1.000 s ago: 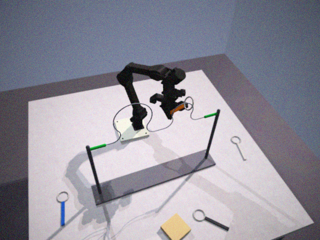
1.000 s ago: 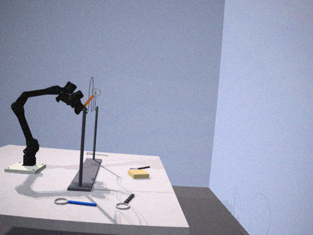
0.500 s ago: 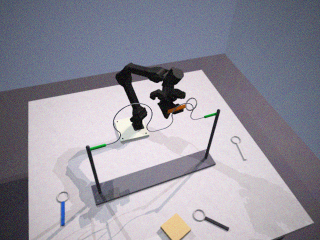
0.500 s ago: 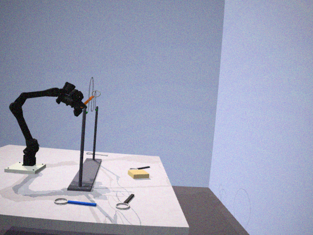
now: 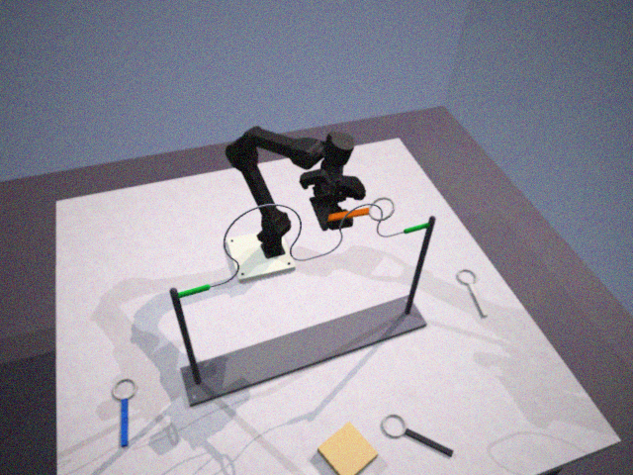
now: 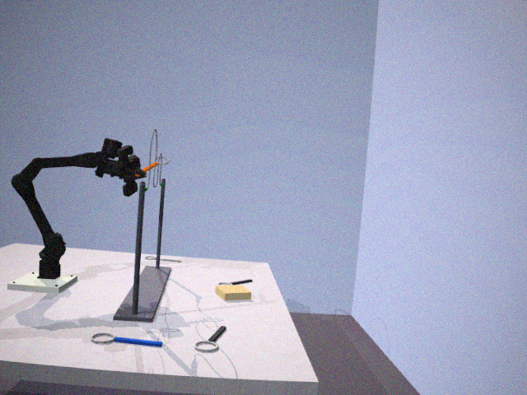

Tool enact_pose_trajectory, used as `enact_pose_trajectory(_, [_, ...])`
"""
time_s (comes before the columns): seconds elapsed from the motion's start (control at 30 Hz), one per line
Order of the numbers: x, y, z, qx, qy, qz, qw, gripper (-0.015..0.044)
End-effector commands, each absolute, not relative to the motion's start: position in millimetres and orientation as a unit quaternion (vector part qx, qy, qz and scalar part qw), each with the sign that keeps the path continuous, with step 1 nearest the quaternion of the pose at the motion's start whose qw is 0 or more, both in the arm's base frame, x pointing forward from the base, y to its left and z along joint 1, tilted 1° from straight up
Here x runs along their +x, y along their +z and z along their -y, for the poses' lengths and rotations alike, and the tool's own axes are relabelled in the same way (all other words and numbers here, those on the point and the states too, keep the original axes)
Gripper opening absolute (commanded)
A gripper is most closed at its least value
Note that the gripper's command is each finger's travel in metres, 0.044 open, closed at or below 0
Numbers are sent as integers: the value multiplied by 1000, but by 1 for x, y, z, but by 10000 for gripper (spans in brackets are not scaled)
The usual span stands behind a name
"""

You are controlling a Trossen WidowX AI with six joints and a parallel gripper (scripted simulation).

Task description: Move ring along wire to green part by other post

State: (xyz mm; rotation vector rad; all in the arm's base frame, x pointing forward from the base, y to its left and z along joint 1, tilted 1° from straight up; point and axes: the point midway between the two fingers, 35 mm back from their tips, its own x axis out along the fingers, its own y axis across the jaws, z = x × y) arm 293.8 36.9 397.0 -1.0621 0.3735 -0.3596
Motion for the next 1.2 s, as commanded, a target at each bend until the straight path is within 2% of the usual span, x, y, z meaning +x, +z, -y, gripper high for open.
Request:
enact_pose_trajectory(0.0, [293, 401, -33, -533, -179, -170, 809, -150])
enact_pose_trajectory(1.17, [293, 431, -25, -739, -224, -110, 625, -150])
